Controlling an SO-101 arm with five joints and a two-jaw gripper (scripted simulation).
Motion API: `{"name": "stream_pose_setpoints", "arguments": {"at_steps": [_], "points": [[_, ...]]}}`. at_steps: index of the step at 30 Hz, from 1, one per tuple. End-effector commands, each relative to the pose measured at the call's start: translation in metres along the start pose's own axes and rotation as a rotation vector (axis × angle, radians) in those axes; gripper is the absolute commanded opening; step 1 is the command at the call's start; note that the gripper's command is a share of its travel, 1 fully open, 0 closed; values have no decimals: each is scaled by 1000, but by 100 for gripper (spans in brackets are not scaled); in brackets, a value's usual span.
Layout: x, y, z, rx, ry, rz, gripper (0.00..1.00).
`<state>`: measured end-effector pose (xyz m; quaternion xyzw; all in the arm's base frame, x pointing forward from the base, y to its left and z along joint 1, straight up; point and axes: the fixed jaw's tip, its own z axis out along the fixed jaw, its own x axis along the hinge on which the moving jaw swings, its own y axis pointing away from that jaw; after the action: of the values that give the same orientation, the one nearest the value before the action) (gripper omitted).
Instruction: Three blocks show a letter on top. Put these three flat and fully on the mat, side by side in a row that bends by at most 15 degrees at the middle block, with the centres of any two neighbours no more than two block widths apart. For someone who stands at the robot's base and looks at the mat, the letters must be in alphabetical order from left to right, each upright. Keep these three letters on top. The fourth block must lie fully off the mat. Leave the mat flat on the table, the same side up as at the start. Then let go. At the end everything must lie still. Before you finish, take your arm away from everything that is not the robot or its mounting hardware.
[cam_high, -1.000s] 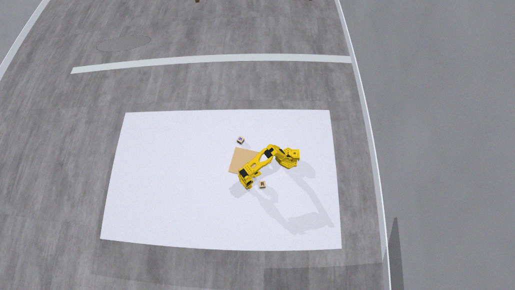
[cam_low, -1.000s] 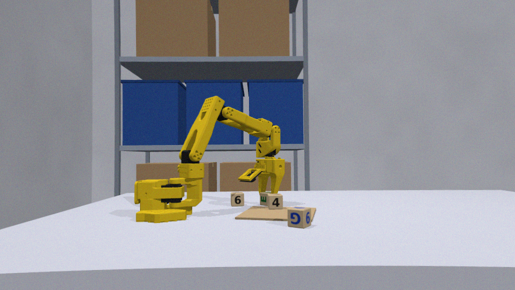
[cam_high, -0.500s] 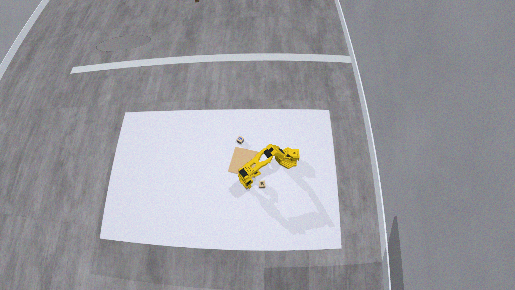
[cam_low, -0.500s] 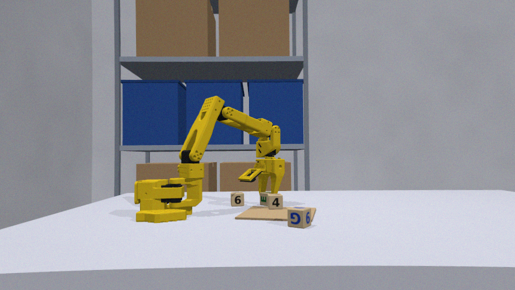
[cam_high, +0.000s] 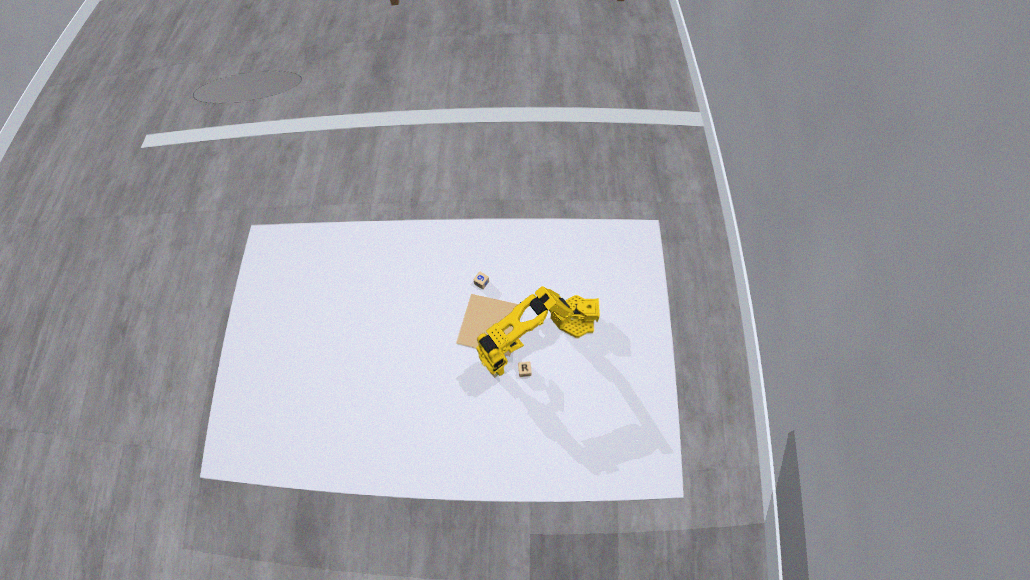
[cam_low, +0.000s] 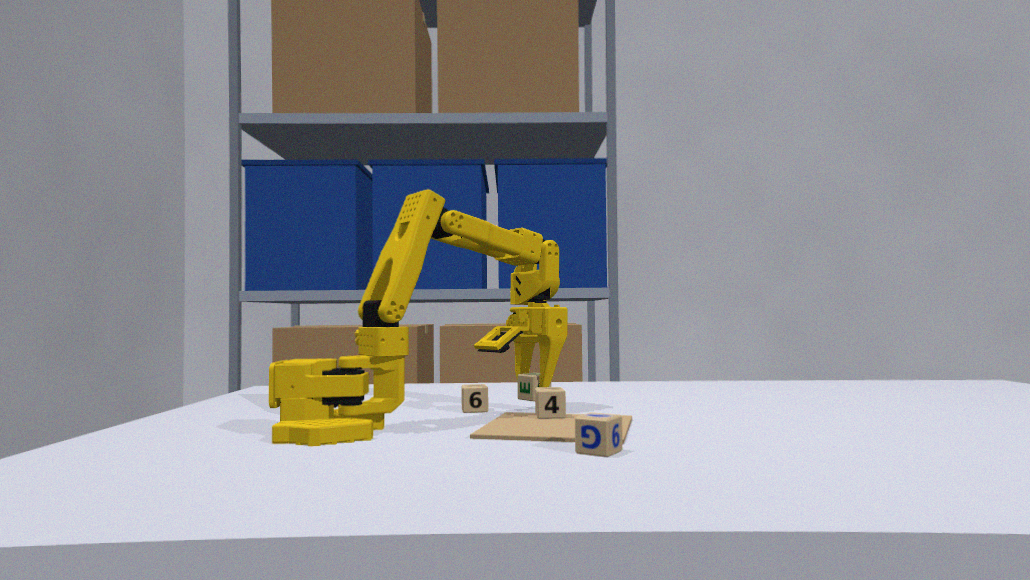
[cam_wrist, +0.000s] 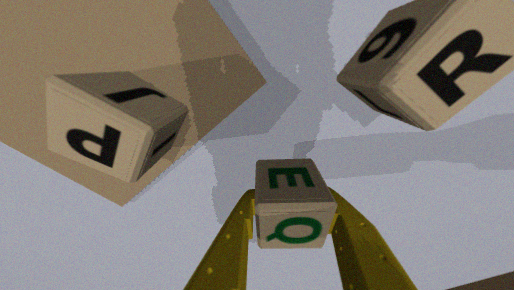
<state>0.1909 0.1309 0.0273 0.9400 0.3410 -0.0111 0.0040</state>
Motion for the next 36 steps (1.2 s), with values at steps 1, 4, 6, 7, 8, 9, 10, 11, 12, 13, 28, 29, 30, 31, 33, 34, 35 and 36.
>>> {"name": "stream_pose_setpoints", "arguments": {"at_steps": [1,4,6,7,8,9,10,11,12,13,28,29,30,31,33,34,35,36], "points": [[20,-1,-40,-7,161,0,0],[19,-1,-46,-7,162,0,0],[17,-1,-52,-8,163,0,0],[17,-1,-55,-8,163,0,0],[16,-1,-57,-8,164,0,0],[16,-1,-59,-8,164,0,0],[15,-1,-61,-8,164,0,0],[15,-1,-62,-8,165,0,0],[14,-1,-63,-8,165,0,0],[14,-1,-64,-8,165,0,0],[13,1,-65,-6,167,31,0],[13,2,-65,-6,166,41,0],[12,3,-65,-5,165,54,0],[12,4,-65,-4,165,68,0],[11,6,-65,-3,165,103,0],[10,7,-65,-2,165,124,0],[10,7,-65,-2,165,124,0],[10,7,-65,-2,165,124,0]]}}
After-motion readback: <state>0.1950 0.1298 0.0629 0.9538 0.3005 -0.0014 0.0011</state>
